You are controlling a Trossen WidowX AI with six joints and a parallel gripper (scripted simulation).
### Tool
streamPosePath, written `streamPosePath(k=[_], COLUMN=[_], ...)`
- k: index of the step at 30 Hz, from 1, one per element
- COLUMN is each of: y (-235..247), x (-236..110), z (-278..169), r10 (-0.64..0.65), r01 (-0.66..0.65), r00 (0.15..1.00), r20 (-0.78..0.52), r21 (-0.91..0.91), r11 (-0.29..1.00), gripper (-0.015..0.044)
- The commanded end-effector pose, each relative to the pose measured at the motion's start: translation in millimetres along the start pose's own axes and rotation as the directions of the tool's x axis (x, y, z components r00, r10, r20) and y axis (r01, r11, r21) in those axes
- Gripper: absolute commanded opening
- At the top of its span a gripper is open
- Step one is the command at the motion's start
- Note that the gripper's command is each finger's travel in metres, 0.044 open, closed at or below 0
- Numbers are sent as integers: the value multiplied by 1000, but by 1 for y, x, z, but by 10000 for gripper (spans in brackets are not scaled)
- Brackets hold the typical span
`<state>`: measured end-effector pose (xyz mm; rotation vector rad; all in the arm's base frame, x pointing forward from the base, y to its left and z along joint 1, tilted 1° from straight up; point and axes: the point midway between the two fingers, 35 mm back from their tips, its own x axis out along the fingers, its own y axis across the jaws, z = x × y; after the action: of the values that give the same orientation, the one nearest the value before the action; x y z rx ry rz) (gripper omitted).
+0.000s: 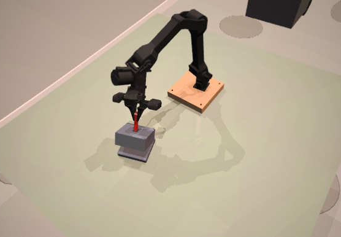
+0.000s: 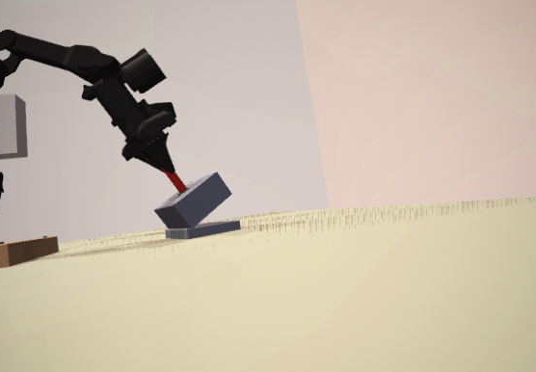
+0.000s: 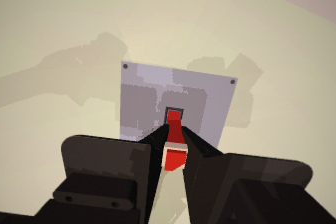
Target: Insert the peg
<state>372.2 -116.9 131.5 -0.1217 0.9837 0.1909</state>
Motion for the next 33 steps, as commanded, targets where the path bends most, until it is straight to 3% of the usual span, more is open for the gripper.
streamPosePath(k=[1, 33], y=[0, -1], x=[2, 13], z=[-1, -1], r10=[0, 0], r01=[1, 1], r00=[1000, 1000], r20=[-4, -3], r21=[6, 6], r11=[1000, 1000], gripper=[0, 0])
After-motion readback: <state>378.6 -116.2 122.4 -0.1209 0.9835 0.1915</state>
